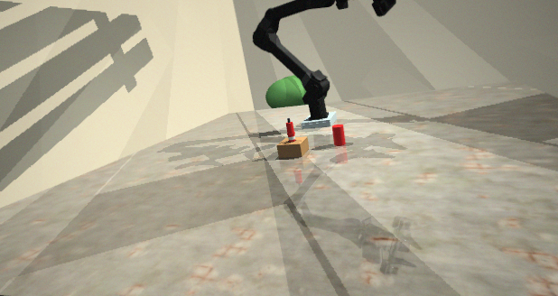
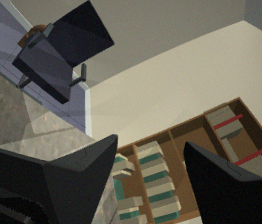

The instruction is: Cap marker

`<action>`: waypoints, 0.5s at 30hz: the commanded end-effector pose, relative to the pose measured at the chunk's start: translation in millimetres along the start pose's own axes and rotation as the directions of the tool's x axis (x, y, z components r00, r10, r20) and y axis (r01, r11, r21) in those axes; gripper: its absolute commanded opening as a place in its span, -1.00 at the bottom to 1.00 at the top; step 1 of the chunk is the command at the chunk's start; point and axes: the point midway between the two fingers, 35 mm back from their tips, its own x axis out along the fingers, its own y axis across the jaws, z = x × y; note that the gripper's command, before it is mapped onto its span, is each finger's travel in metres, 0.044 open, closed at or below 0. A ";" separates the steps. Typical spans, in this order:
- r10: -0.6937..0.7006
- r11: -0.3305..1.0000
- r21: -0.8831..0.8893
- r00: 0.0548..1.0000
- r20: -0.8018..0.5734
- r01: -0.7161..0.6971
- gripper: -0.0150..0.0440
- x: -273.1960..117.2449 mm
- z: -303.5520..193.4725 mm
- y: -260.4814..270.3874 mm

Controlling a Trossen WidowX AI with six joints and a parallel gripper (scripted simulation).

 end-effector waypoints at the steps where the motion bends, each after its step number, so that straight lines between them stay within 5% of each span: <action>1: 0.217 0.943 0.302 0.949 -0.229 -0.142 0.35 39.7 -56.0 37.2; 8: 0.436 0.757 0.653 0.771 -0.464 -0.035 0.35 50.9 -136.2 68.8; 15: 0.652 0.455 0.788 0.448 -0.612 0.414 0.35 30.1 -218.2 95.1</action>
